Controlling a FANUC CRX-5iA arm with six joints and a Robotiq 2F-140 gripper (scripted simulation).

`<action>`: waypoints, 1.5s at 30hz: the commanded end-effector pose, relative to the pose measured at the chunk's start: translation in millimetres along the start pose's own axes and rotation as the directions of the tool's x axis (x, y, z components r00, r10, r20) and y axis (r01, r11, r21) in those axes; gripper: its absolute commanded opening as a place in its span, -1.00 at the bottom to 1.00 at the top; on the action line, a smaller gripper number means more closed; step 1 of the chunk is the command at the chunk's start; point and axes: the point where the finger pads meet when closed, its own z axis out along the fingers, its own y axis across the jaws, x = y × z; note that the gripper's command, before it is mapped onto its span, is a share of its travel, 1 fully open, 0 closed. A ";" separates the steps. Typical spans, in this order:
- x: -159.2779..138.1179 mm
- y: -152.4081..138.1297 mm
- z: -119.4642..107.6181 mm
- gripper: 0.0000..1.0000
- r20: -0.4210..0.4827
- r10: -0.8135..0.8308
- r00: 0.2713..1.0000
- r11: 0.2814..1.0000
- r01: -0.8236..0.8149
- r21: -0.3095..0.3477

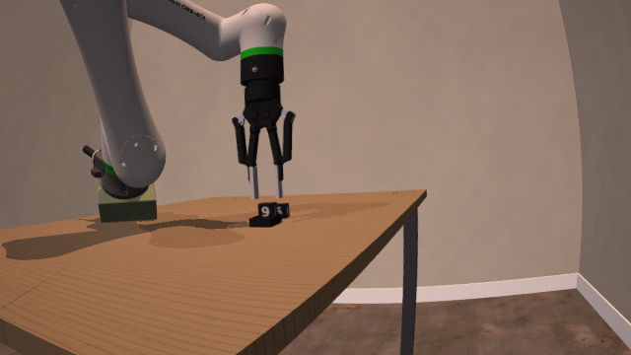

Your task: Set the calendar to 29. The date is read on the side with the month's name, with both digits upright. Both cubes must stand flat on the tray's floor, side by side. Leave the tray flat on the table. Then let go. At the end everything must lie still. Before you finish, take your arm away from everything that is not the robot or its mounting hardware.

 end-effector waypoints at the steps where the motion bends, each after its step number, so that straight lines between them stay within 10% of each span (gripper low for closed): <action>1: -0.1 -0.1 -0.2 -0.42 0.000 0.000 1.000 1.000 0.000 0.000; 45: -0.1 -0.1 30.0 -0.42 0.000 0.000 1.000 1.000 0.000 0.000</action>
